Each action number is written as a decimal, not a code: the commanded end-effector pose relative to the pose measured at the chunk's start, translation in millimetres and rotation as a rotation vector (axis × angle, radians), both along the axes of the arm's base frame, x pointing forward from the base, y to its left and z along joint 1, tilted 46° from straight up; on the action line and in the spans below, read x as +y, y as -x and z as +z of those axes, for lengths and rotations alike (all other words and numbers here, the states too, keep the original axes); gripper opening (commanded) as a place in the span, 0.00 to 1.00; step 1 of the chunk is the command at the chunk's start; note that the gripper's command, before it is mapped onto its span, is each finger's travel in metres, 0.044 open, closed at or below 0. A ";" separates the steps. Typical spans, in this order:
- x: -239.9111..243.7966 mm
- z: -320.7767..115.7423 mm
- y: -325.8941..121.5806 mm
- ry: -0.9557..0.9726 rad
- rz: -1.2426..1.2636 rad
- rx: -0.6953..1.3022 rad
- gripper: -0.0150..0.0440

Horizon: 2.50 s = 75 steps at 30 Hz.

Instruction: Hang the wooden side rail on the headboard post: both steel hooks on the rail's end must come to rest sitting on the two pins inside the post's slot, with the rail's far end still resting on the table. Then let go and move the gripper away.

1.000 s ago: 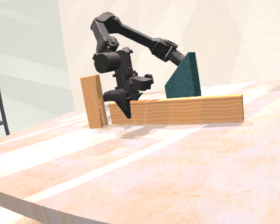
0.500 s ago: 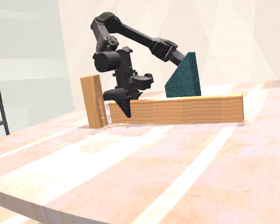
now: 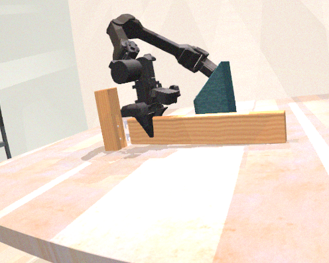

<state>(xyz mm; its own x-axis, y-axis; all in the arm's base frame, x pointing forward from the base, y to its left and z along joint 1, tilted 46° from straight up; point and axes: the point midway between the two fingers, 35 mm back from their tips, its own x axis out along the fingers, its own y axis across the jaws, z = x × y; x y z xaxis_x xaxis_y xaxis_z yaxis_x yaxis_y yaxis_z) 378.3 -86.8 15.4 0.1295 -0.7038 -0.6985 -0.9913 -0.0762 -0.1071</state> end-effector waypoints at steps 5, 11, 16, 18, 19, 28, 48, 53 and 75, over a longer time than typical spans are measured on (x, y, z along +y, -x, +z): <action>6.0 4.0 -2.3 -0.001 0.014 -0.005 0.25; 6.7 4.7 -2.2 -0.001 0.014 -0.005 0.25; 7.3 5.3 -2.1 -0.001 0.014 -0.005 0.25; 7.6 5.5 -2.0 -0.001 0.014 -0.005 0.25; 7.7 5.6 -2.0 -0.001 0.014 -0.005 0.25; 8.7 6.7 -1.8 -0.002 0.014 -0.005 0.25; 11.1 9.0 -1.3 -0.002 0.014 -0.005 0.25; 11.7 9.5 -1.2 -0.002 0.014 -0.005 0.25; 11.7 11.0 -2.2 -0.002 0.014 -0.005 0.25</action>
<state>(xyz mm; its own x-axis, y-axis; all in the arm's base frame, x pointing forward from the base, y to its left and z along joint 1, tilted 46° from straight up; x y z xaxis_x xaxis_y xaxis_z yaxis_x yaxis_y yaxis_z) 377.0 -78.8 23.1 0.1292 -0.7035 -0.6988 -0.9914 -0.0774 -0.1054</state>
